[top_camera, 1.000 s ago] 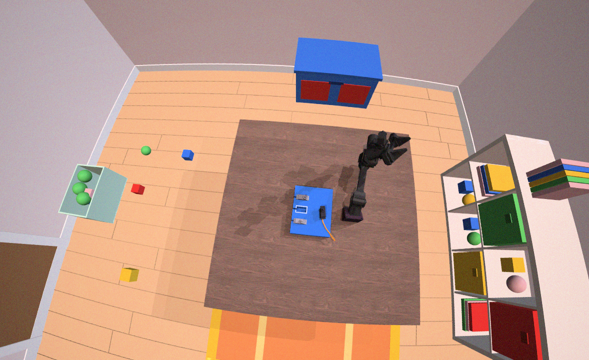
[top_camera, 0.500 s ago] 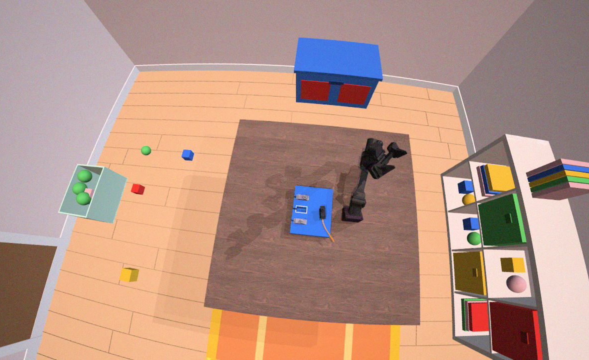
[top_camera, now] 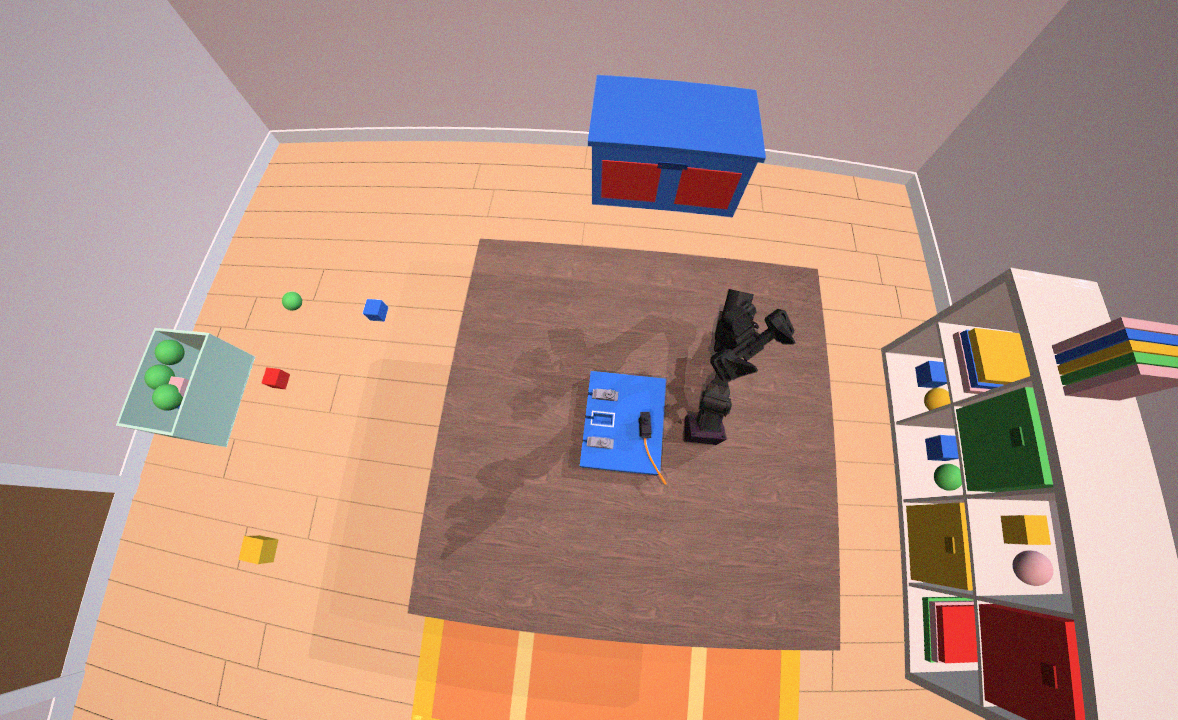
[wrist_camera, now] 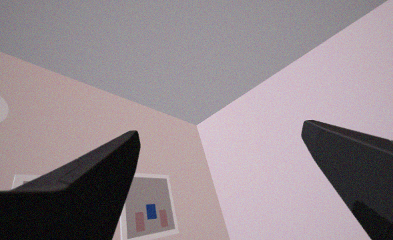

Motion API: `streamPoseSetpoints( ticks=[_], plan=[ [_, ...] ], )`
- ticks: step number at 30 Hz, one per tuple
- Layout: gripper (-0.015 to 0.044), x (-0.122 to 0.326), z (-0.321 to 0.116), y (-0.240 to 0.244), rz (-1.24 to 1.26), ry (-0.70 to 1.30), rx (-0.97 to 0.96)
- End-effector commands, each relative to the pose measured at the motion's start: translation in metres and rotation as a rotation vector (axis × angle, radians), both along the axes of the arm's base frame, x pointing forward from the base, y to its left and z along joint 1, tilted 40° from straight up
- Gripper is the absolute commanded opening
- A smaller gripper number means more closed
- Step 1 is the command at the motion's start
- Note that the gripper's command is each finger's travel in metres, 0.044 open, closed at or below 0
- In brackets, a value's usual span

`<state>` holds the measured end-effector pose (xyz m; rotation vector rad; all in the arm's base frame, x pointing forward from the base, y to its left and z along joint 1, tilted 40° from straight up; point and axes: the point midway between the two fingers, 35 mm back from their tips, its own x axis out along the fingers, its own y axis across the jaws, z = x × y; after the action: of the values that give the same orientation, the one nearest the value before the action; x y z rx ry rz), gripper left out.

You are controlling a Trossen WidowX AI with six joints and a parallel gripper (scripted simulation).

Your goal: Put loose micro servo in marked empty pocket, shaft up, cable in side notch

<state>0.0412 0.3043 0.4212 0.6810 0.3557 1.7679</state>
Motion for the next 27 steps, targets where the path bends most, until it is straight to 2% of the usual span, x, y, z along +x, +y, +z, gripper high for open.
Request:
streamPoseSetpoints(
  ticks=[1,10,27],
  plan=[
    [0.044,0.015,-0.016,0.01,-0.06,-0.008,-0.059],
    [0.044,0.039,-0.045,0.025,-0.152,-0.027,-0.172],
    [0.044,0.102,-0.142,0.039,-0.375,-0.131,-0.567]
  ],
)
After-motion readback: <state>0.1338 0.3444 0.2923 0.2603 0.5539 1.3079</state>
